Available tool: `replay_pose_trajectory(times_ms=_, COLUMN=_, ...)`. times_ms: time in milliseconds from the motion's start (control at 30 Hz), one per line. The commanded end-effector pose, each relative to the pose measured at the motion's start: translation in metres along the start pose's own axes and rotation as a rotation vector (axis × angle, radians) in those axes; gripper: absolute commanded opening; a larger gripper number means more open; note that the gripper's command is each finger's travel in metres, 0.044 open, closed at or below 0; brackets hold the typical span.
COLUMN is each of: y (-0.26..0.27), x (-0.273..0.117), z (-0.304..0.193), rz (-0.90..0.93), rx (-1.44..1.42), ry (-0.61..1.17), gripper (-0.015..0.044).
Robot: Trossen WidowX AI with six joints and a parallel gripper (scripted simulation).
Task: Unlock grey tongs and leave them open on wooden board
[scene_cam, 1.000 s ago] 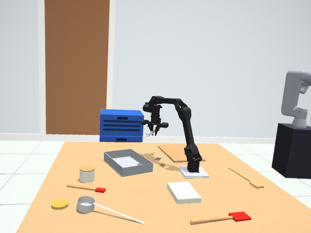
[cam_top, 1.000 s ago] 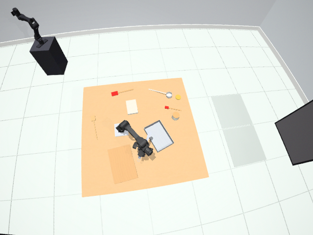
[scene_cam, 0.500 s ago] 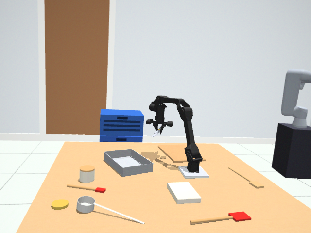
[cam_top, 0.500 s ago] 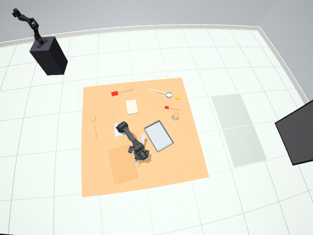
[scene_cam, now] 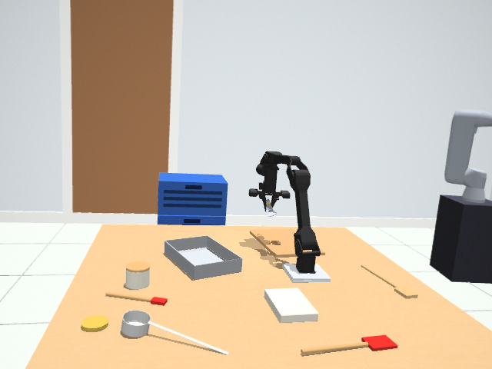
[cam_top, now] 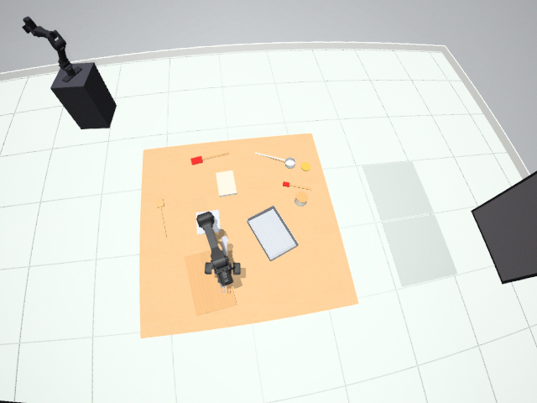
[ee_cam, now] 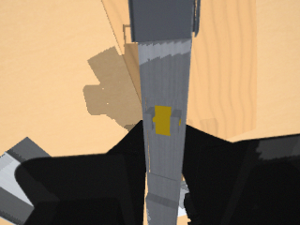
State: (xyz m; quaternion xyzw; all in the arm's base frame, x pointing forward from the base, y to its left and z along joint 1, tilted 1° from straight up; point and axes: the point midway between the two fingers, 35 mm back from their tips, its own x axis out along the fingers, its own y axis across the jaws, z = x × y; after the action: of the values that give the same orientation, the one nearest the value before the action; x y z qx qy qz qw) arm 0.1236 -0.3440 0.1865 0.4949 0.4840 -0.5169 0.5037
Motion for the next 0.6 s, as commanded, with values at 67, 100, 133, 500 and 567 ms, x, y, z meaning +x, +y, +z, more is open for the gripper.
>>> replay_pose_trajectory(times_ms=67, y=-0.037, x=-0.001, z=0.014, rz=-0.003, rx=-0.110, ry=-0.001, gripper=-0.0150)
replay_pose_trajectory(times_ms=100, y=-0.043, x=-0.001, z=0.015, rz=-0.004, rx=-0.127, ry=-0.001, gripper=-0.0150)
replay_pose_trajectory(times_ms=133, y=-0.049, x=-0.001, z=0.017, rz=-0.005, rx=-0.145, ry=-0.001, gripper=-0.0150)
replay_pose_trajectory(times_ms=500, y=-0.096, x=-0.001, z=0.026, rz=-0.011, rx=-0.277, ry=0.000, gripper=-0.0150)
replay_pose_trajectory(times_ms=567, y=-0.096, x=-0.001, z=0.026, rz=-0.011, rx=-0.277, ry=0.000, gripper=-0.0150)
